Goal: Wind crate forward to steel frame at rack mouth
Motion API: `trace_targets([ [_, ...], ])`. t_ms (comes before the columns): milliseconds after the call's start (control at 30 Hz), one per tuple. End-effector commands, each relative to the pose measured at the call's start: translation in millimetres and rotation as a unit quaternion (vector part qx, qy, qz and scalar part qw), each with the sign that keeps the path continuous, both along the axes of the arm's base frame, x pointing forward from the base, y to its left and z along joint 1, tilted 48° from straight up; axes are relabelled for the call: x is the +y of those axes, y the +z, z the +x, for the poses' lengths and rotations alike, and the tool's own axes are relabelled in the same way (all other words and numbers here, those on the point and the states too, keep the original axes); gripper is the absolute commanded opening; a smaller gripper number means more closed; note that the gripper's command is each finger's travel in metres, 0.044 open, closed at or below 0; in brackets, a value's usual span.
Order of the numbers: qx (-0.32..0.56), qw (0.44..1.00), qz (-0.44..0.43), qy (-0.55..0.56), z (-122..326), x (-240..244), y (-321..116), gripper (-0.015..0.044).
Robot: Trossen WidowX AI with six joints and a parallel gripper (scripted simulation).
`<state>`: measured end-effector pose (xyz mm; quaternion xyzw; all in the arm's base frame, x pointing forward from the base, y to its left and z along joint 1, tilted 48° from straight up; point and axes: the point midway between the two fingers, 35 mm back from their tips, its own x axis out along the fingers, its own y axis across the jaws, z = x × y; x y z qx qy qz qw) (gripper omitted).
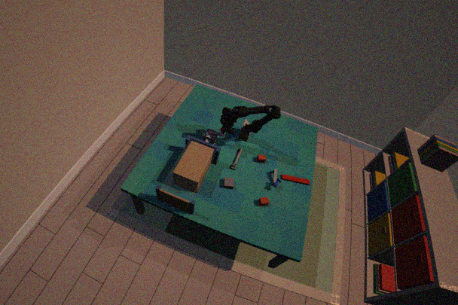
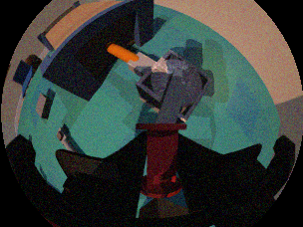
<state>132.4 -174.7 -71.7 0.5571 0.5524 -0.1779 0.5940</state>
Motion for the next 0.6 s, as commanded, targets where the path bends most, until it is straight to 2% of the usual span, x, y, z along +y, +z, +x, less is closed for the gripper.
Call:
trace_targets([
  [0,0.014,1.000,-0.001,0.003,-13,0,-5,0.0000],
  [567,0.015,1.000,-0.001,0.003,-36,-8,-16,0.0000],
])
